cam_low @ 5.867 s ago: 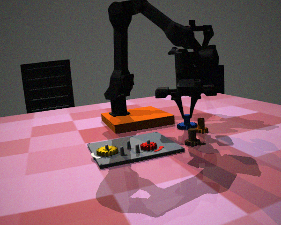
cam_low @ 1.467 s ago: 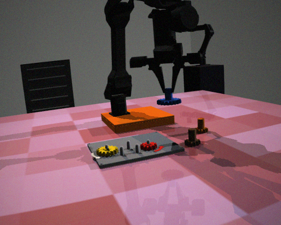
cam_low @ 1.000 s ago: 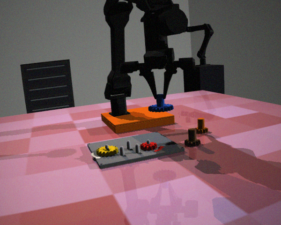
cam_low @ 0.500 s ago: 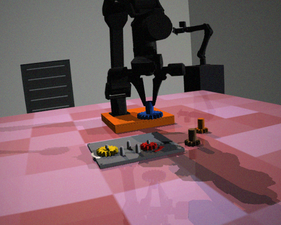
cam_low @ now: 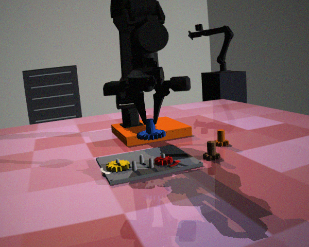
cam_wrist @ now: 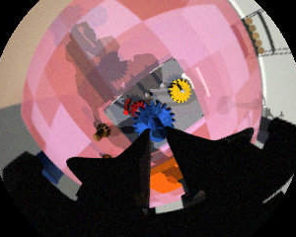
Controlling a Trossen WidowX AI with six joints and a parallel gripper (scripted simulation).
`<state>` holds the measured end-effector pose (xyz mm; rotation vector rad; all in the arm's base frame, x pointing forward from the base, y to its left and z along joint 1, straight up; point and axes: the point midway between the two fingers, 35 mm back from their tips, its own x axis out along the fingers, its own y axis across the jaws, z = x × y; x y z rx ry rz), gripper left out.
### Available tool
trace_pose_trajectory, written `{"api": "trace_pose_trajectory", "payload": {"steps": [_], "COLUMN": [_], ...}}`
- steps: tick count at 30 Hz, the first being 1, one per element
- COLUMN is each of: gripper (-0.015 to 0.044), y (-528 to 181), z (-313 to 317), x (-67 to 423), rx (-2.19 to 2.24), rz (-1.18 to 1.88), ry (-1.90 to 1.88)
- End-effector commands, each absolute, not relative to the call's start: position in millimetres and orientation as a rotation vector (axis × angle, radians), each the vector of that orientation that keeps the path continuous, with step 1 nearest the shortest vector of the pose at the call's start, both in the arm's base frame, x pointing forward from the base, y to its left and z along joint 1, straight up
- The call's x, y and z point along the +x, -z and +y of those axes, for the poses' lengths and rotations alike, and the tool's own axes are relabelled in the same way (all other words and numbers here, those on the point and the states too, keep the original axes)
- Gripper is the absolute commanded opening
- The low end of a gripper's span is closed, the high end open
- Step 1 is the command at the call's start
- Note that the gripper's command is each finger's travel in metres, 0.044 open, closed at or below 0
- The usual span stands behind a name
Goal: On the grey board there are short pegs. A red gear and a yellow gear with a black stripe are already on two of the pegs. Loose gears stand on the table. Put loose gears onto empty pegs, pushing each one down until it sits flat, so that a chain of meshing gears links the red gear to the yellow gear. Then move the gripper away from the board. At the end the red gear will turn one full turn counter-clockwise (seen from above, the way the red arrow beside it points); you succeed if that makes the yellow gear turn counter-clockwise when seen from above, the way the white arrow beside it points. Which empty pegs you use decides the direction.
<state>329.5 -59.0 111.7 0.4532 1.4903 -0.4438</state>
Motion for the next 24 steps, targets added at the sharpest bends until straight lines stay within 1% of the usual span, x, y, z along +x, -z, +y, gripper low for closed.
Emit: {"api": "trace_pose_trajectory", "payload": {"steps": [1, 8, 24], "gripper": [0.0000, 0.0000, 0.0000], "y": [-108, -102, -104], "z": [-71, -87, -87], "x": [330, 329, 328], "rx": [0.445, 0.441, 0.441], "rz": [1.490, 1.491, 1.491], "ry": [0.445, 0.445, 0.445]}}
